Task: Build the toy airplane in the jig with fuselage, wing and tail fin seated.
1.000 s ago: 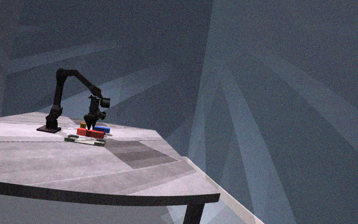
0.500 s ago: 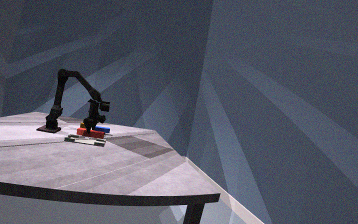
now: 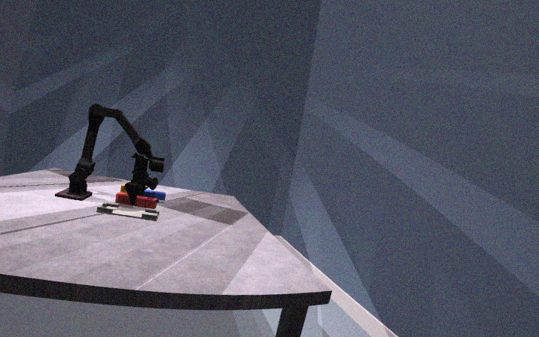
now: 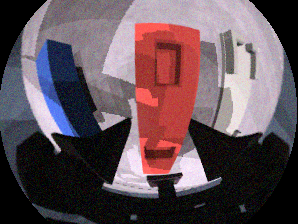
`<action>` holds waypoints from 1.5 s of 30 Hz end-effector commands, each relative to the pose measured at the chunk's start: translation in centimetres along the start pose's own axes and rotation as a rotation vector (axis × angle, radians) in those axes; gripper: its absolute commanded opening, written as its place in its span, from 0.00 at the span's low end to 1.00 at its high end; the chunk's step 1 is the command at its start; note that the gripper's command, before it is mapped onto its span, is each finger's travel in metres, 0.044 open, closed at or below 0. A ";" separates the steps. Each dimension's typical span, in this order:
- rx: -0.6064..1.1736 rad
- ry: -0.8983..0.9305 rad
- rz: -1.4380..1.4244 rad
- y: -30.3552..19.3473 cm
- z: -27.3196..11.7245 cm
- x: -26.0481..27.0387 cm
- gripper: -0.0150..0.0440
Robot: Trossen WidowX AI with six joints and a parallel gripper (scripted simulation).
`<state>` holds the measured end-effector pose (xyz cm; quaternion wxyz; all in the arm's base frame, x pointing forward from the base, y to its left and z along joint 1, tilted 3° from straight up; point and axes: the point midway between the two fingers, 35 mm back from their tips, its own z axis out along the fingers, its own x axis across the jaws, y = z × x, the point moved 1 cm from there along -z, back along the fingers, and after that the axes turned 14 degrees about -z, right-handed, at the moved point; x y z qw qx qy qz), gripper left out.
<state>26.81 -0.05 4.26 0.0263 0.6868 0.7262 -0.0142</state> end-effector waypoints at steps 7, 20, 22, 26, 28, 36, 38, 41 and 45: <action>-0.002 0.005 -0.003 0.0 0.1 0.1 0.58; -0.003 0.005 -0.003 0.4 -1.5 0.1 0.25; -0.003 0.005 -0.003 0.5 -2.1 0.1 0.25; -0.003 0.005 -0.003 0.7 -3.3 0.0 0.25; -0.003 0.005 -0.003 0.8 -4.0 0.0 0.25; -0.004 0.005 -0.004 0.9 -6.5 0.0 0.25; -0.004 0.005 -0.004 0.9 -7.1 0.0 0.25; -0.004 0.005 -0.004 0.9 -8.0 0.0 0.25; -0.003 0.005 -0.004 0.7 -9.3 0.0 0.25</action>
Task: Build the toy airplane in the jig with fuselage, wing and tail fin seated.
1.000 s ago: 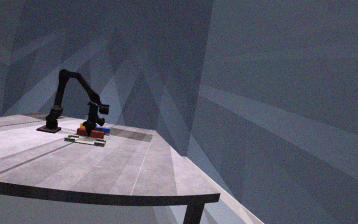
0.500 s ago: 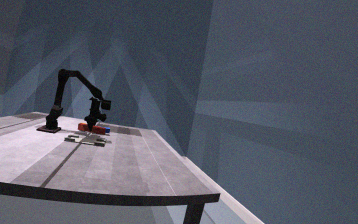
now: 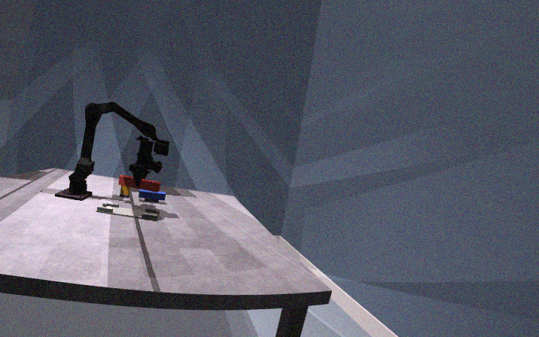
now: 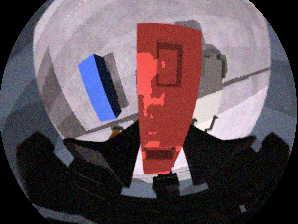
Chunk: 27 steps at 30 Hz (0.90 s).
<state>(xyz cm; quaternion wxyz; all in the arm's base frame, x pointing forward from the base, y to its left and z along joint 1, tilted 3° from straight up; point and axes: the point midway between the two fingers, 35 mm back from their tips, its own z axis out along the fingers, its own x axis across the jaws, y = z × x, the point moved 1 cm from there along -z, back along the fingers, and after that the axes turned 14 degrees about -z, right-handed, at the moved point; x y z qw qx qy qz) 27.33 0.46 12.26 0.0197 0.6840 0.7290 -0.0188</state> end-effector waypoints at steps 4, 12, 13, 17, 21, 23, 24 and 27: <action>-0.018 0.002 0.005 -0.2 -2.6 0.0 0.25; -0.018 0.002 0.005 -0.7 -4.9 0.0 0.25; -0.018 0.002 0.005 -0.7 -4.9 0.0 0.25; -0.018 0.002 0.002 -0.6 -4.7 -0.4 0.25; -0.018 0.001 -0.005 -0.4 -4.2 -1.5 0.25; -0.018 0.001 -0.009 -0.3 -4.0 -2.0 0.25; -0.018 0.001 -0.011 -0.3 -3.9 -2.3 0.25; -0.015 0.004 -0.012 -0.2 -3.5 -3.0 0.25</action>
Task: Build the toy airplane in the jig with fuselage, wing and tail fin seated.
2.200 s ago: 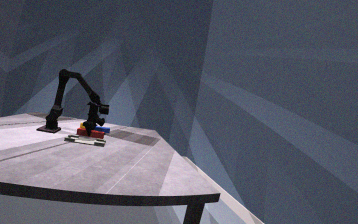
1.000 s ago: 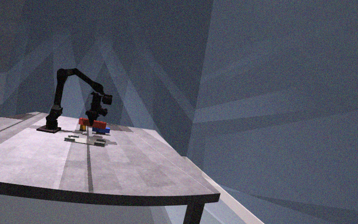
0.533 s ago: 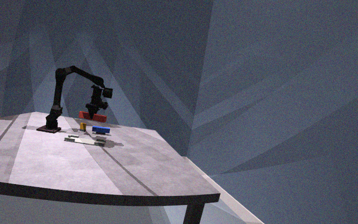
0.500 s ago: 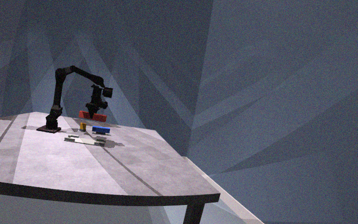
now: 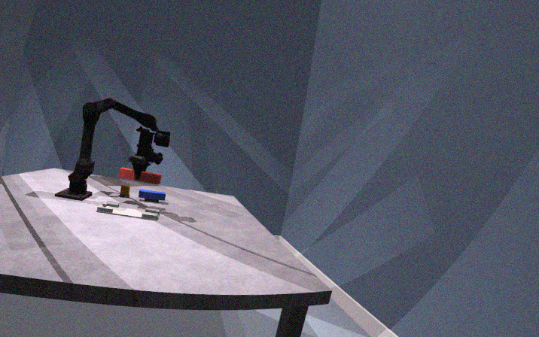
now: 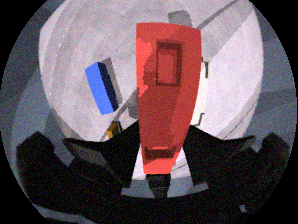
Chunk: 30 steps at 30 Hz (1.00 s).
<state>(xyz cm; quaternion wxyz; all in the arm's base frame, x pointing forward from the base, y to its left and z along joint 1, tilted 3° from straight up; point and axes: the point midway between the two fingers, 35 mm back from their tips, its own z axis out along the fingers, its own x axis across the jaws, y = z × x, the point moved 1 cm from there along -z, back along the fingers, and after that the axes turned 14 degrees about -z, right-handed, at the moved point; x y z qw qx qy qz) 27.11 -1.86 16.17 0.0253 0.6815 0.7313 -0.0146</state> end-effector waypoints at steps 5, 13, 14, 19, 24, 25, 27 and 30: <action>0.002 0.012 -0.007 0.1 1.0 -1.8 0.25; 0.001 0.011 -0.022 0.0 2.0 -4.0 0.25; 0.001 0.011 -0.024 0.0 2.1 -4.2 0.25; 0.000 0.008 -0.035 -0.1 2.8 -5.7 0.25; -0.001 0.004 -0.046 -0.3 3.4 -7.1 0.25; -0.002 0.003 -0.048 -0.4 3.5 -7.4 0.25; -0.002 0.002 -0.053 -0.5 3.8 -8.0 0.25; -0.002 0.000 -0.060 -0.7 4.1 -8.9 0.25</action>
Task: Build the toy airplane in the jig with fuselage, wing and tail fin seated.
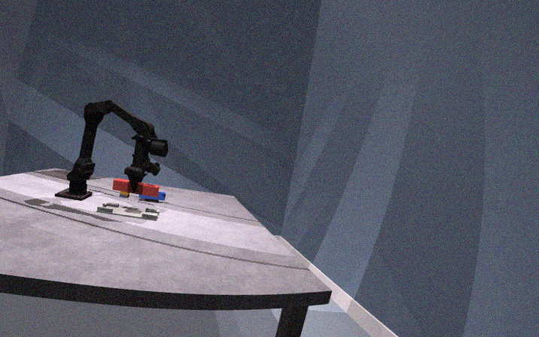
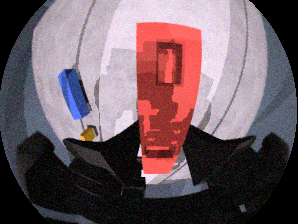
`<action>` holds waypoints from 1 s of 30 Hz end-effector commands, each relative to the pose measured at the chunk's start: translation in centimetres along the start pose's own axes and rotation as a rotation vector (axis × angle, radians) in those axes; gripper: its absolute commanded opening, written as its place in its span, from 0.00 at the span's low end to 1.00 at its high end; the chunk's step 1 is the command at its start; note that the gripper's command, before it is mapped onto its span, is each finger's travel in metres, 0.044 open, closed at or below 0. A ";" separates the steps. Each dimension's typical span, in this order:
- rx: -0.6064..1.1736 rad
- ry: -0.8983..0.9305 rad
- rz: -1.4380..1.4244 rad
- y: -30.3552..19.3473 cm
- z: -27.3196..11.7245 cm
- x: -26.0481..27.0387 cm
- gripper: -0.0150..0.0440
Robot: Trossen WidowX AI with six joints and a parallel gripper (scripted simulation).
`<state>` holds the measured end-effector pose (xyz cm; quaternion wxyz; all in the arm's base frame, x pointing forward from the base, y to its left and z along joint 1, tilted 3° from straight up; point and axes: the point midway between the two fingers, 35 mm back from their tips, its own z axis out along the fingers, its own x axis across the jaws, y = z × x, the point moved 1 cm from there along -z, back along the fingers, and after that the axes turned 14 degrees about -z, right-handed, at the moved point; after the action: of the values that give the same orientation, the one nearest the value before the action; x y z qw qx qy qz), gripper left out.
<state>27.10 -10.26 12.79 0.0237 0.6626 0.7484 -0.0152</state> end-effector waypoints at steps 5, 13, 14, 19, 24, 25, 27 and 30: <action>-0.004 -0.006 -0.020 -0.6 0.9 -2.1 0.25; -0.003 -0.011 -0.034 -1.4 1.7 -3.9 0.25; -0.003 -0.011 -0.034 -1.4 1.7 -3.9 0.30; -0.003 -0.011 -0.034 -1.4 1.7 -3.9 0.52; -0.003 -0.011 -0.034 -1.4 1.7 -3.9 0.59; -0.003 -0.011 -0.034 -1.4 1.7 -3.9 0.59; -0.003 -0.011 -0.034 -1.4 1.7 -3.9 0.59; -0.003 -0.011 -0.034 -1.4 1.7 -3.9 0.59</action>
<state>26.14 -14.33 11.27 0.0266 0.6509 0.7585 -0.0168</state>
